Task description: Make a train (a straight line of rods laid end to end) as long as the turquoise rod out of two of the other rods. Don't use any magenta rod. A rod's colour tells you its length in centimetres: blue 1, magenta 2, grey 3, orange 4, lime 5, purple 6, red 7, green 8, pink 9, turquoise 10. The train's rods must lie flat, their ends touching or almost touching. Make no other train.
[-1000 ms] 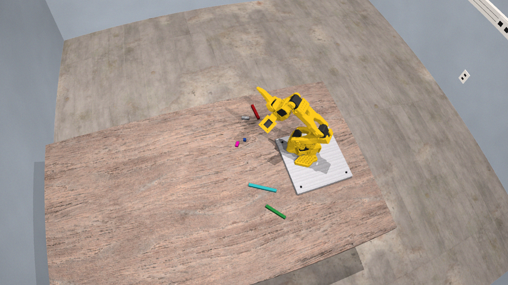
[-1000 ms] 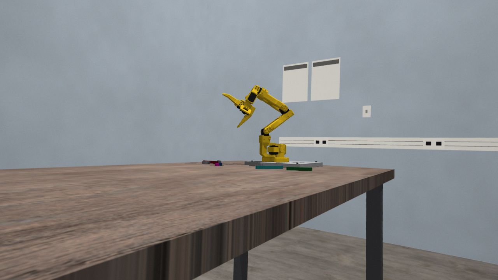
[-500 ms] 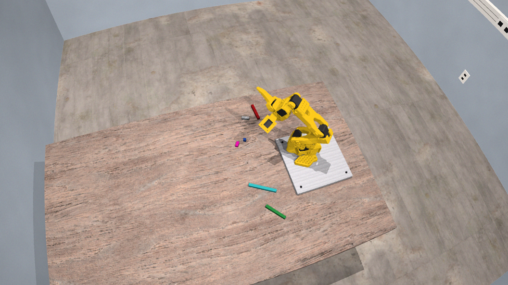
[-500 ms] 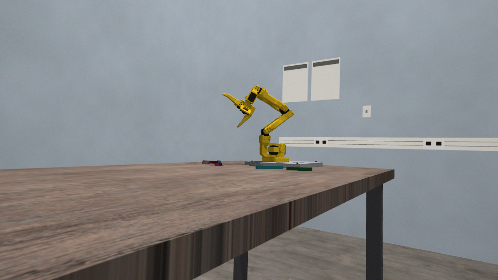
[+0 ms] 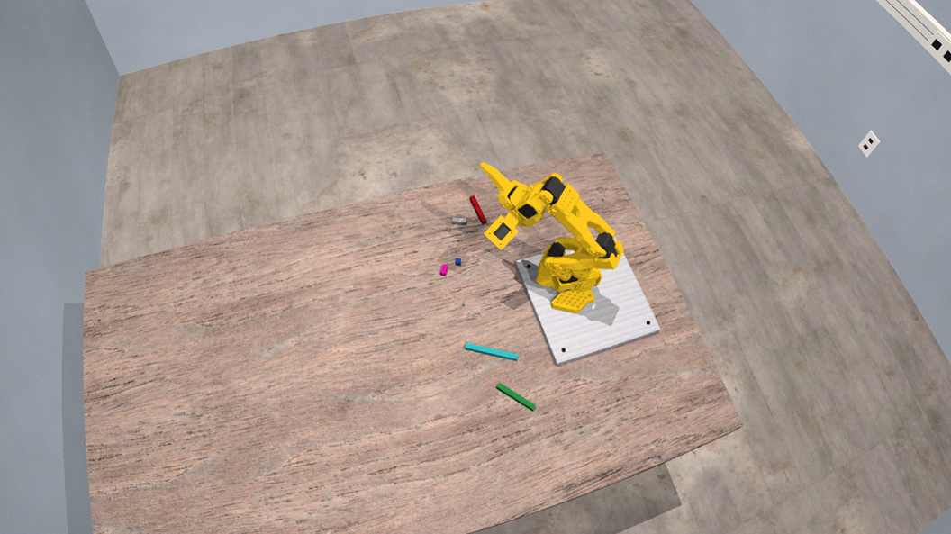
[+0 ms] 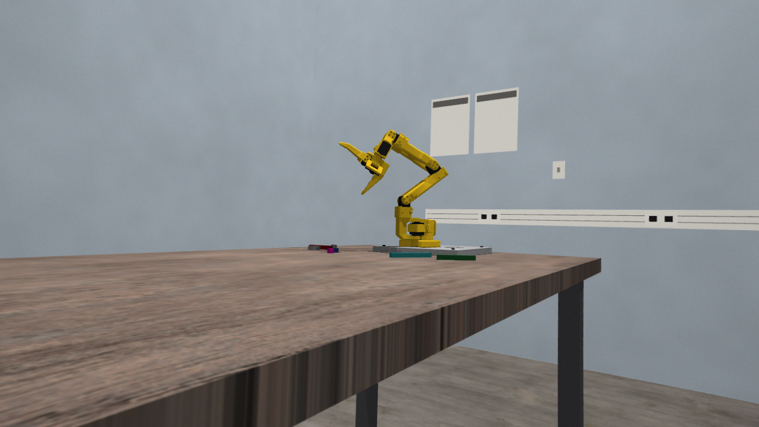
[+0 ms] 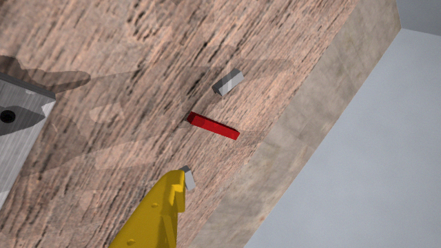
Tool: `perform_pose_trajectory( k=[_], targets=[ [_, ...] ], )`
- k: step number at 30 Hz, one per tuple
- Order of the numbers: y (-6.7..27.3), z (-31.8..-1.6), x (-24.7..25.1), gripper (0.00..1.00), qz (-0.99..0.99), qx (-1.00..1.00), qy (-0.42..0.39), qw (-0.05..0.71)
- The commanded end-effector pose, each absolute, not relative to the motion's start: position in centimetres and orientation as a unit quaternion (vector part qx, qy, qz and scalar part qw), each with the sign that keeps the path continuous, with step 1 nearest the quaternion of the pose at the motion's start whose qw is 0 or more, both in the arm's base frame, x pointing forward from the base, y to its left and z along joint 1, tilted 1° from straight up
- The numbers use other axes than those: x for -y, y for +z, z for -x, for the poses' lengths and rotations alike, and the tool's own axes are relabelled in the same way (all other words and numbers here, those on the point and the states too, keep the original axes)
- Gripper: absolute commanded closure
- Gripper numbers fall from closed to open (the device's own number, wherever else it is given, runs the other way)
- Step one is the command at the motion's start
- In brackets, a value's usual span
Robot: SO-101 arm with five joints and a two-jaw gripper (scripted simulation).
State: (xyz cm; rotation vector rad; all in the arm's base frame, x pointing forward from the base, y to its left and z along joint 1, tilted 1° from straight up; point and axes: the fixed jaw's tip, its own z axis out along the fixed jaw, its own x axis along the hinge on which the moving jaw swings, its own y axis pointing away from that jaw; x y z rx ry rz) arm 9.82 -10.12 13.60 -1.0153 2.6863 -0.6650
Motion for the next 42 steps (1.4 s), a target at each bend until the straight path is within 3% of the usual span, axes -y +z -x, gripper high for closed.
perform_pose_trajectory(
  k=[1, 27, 42],
  targets=[
    [13.7, -9.9, 10.3, 0.00, 0.341, -0.907, -0.228, 0.098],
    [13.7, -9.7, 10.4, 0.00, 0.336, -0.908, -0.229, 0.096],
    [13.7, -7.6, 12.1, 0.00, 0.247, -0.937, -0.237, 0.074]
  ],
)
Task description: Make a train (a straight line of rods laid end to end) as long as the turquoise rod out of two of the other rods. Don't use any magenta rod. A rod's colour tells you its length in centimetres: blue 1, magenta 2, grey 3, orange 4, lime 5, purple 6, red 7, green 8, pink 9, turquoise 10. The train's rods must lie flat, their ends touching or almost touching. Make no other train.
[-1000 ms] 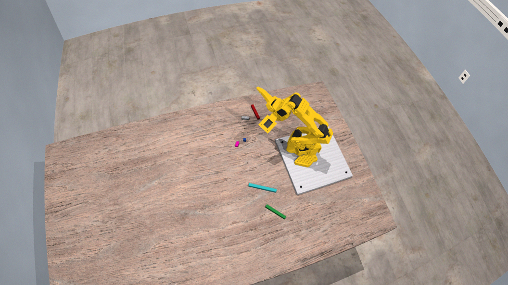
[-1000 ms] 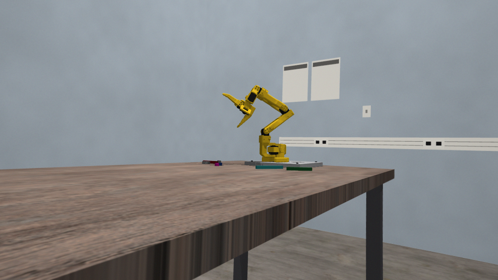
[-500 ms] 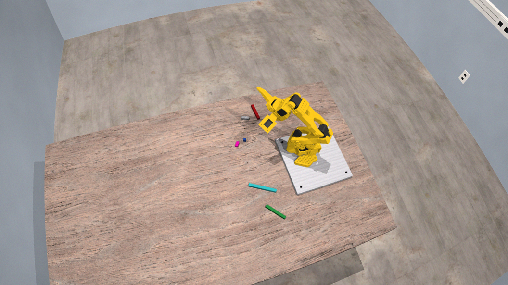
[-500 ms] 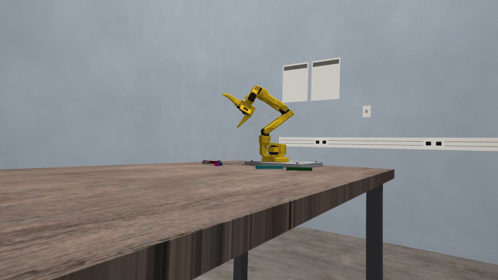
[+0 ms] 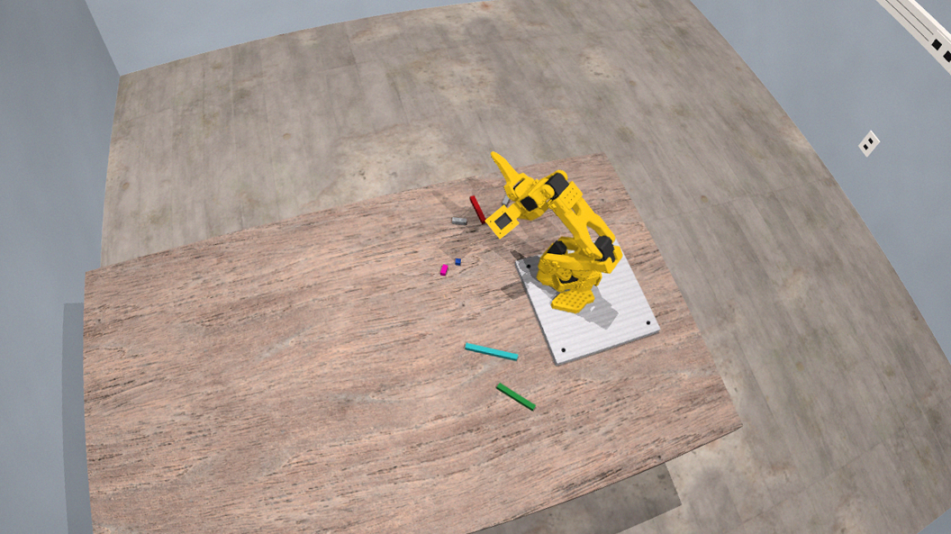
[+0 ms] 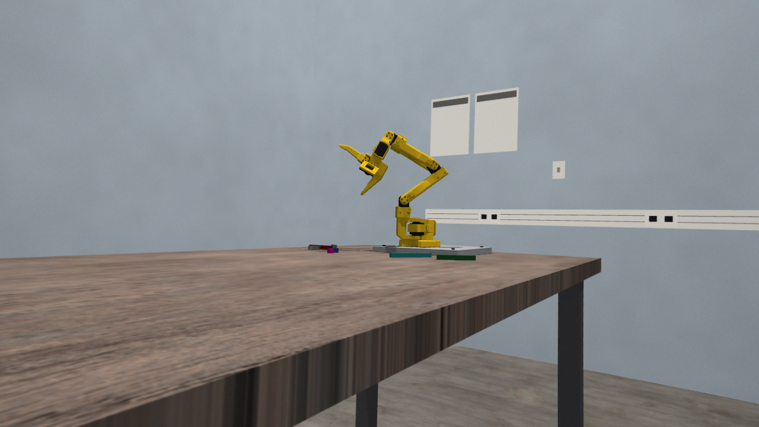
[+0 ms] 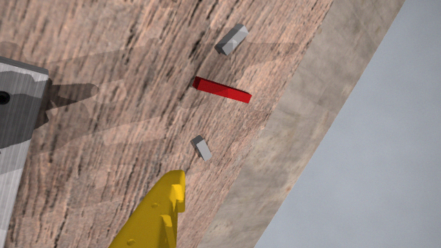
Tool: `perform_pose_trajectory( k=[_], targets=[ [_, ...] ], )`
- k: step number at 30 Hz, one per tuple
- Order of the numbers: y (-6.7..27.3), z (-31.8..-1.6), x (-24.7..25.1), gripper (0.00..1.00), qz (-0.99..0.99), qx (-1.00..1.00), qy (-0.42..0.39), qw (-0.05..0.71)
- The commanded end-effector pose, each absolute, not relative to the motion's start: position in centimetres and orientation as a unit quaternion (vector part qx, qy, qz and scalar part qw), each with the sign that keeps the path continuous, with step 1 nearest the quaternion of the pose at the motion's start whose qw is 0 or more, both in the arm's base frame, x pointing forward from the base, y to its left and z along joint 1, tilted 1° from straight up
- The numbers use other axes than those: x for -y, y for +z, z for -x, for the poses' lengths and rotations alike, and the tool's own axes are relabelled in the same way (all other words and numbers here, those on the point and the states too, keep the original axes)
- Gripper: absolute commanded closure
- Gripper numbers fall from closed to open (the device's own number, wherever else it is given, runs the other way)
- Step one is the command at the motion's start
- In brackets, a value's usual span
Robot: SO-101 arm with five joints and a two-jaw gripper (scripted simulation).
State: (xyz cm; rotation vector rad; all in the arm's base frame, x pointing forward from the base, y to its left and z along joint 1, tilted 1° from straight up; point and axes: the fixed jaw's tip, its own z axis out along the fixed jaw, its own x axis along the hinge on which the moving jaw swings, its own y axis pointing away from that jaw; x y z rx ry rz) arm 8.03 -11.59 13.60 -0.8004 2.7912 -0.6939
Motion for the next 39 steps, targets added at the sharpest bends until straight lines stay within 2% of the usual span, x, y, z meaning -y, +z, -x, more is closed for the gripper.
perform_pose_trajectory(
  k=[1, 9, 39],
  targets=[
    [13.72, -7.35, 12.21, 0.00, 0.239, -0.939, -0.238, 0.072],
    [13.72, -6.41, 12.73, 0.00, 0.203, -0.947, -0.240, 0.063],
    [13.72, -6.37, 12.75, 0.00, 0.202, -0.947, -0.240, 0.062]
  ],
)
